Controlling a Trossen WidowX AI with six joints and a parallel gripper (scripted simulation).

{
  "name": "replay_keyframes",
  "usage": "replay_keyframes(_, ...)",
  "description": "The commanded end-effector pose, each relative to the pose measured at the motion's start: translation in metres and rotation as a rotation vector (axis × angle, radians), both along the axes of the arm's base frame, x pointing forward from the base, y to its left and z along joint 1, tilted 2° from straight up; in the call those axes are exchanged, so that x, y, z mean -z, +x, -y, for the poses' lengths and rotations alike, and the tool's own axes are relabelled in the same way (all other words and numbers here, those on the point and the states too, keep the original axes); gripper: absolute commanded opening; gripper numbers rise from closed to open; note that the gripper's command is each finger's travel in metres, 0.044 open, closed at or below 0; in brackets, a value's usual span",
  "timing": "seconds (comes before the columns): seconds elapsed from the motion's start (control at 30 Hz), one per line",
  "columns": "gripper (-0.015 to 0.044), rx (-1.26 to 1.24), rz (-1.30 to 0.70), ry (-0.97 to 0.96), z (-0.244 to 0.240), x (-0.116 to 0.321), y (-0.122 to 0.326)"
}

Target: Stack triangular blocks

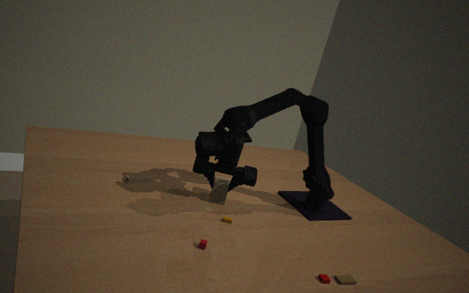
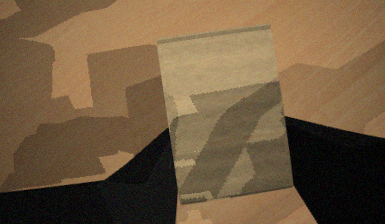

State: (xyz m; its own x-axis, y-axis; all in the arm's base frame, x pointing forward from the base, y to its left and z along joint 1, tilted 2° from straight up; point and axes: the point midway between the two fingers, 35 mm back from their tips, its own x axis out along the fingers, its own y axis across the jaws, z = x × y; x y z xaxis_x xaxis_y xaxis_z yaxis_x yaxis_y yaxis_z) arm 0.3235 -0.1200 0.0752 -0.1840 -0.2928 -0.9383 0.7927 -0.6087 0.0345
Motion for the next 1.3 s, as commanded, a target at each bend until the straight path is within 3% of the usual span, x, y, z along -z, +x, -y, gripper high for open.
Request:
replay_keyframes(0.0, 0.0000, -0.001, -0.001, -0.001, 0.000, 0.000, 0.000)
replay_keyframes(0.1, 0.0000, -0.005, -0.003, -0.005, 0.001, 0.000, 0.000)
replay_keyframes(0.67, 0.0440, 0.000, 0.000, 0.000, 0.000, 0.000, 0.000)
replay_keyframes(0.97, 0.0440, -0.002, 0.001, 0.000, -0.001, -0.002, 0.001)
replay_keyframes(1.27, 0.0440, -0.073, 0.048, -0.007, -0.032, -0.101, 0.018)
